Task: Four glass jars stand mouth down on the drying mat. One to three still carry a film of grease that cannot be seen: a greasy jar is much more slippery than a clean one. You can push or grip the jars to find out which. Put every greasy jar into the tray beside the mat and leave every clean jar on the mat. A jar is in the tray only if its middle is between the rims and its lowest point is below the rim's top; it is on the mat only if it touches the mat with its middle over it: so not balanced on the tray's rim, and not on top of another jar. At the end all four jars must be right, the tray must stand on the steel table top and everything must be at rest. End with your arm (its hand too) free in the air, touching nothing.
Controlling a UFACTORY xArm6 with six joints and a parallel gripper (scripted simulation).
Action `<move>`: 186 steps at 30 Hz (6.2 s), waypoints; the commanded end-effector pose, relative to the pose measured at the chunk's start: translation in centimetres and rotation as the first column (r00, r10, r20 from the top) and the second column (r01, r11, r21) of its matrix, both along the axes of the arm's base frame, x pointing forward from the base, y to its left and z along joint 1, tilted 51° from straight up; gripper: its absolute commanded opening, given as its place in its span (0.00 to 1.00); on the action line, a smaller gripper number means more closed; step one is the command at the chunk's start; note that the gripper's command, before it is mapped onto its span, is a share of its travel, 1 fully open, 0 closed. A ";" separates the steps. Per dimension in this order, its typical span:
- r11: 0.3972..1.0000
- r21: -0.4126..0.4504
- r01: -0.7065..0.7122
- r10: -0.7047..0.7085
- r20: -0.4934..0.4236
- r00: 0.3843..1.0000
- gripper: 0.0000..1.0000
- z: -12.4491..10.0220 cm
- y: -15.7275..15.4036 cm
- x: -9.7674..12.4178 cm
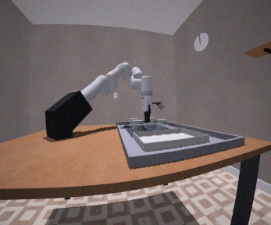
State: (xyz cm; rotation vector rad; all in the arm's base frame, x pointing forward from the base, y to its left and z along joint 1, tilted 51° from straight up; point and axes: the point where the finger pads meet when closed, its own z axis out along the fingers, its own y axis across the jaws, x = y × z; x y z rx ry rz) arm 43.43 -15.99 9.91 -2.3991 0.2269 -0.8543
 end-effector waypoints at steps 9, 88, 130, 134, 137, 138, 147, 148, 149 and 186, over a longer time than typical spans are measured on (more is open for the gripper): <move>1.000 -0.001 0.002 -0.002 0.000 1.000 0.00 0.1 -0.2 0.4; 1.000 -0.001 0.002 -0.002 0.000 1.000 0.00 5.9 -2.4 -4.4; 1.000 -0.001 0.002 -0.002 0.000 1.000 0.00 10.5 13.7 -0.2; 1.000 -0.001 0.002 -0.002 0.000 1.000 0.00 10.2 13.9 0.1; 1.000 -0.001 0.002 -0.002 0.000 1.000 0.00 10.2 13.9 0.1; 1.000 -0.001 0.002 -0.002 0.000 1.000 0.00 10.2 13.9 0.1; 1.000 -0.001 0.002 -0.002 0.000 1.000 0.00 10.2 13.9 0.1; 1.000 -0.001 0.002 -0.002 0.000 1.000 0.00 10.2 13.9 0.0; 1.000 -0.001 0.002 -0.002 0.000 1.000 0.00 10.2 13.9 0.0; 1.000 -0.001 0.002 -0.002 0.000 1.000 0.00 9.9 14.1 -0.3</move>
